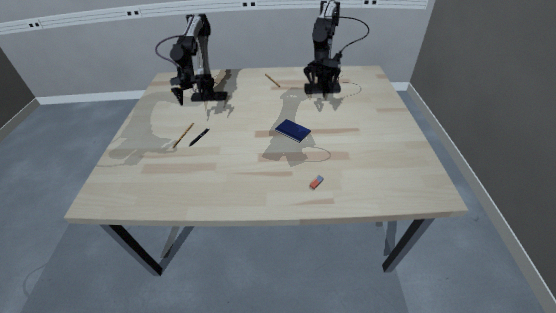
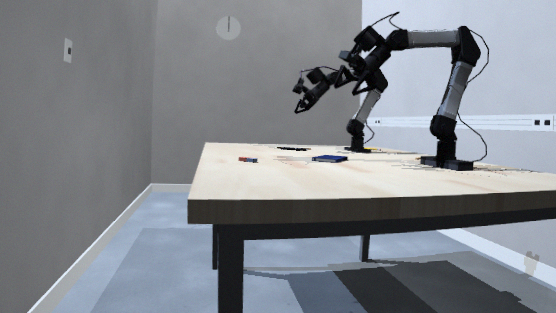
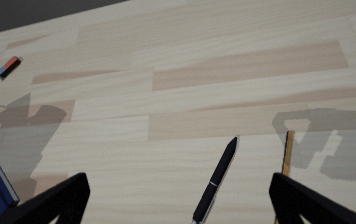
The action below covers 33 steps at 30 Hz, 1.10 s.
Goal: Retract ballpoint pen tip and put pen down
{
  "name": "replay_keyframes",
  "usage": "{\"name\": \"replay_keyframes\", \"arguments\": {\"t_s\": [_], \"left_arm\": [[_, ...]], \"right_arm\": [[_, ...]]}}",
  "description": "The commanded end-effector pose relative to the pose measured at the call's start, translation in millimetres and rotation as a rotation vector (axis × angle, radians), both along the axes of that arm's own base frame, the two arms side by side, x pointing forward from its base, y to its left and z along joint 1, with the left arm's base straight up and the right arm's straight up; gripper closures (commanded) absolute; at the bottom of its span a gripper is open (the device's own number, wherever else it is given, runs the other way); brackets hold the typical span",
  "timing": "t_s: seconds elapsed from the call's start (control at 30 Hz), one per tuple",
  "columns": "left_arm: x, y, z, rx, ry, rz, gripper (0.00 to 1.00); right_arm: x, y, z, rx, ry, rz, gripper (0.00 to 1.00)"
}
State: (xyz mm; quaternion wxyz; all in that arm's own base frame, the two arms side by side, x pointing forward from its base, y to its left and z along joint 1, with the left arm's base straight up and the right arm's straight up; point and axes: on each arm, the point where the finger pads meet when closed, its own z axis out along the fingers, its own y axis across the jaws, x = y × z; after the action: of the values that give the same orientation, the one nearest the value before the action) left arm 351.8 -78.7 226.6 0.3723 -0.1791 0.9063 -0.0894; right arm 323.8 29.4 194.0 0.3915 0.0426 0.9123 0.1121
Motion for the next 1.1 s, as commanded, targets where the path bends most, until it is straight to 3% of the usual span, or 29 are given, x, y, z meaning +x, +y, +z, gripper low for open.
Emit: {"name": "replay_keyframes", "arguments": {"t_s": [0.0, 0.33, 0.77, 0.97, 1.07], "left_arm": [[19.4, 1.3, 29.9, 0.007, -0.183, -0.105, 0.00], [34.2, 25.6, 80.0, 0.108, -0.422, -0.158, 0.00], [29.9, 68.3, 166.9, 0.376, -0.782, -0.178, 0.00], [25.2, 78.5, 177.7, 0.434, -0.824, -0.165, 0.00], [31.8, 78.3, 164.6, 0.403, -0.774, -0.159, 0.00]], "right_arm": [[1.0, 0.2, 4.5, 0.000, -0.014, 0.001, 0.00], [1.0, 0.2, 4.5, 0.000, -0.014, 0.001, 0.00], [1.0, 0.2, 4.5, 0.000, -0.014, 0.001, 0.00], [1.0, 0.2, 4.5, 0.000, -0.014, 0.001, 0.00], [1.0, 0.2, 4.5, 0.000, -0.014, 0.001, 0.00]]}}
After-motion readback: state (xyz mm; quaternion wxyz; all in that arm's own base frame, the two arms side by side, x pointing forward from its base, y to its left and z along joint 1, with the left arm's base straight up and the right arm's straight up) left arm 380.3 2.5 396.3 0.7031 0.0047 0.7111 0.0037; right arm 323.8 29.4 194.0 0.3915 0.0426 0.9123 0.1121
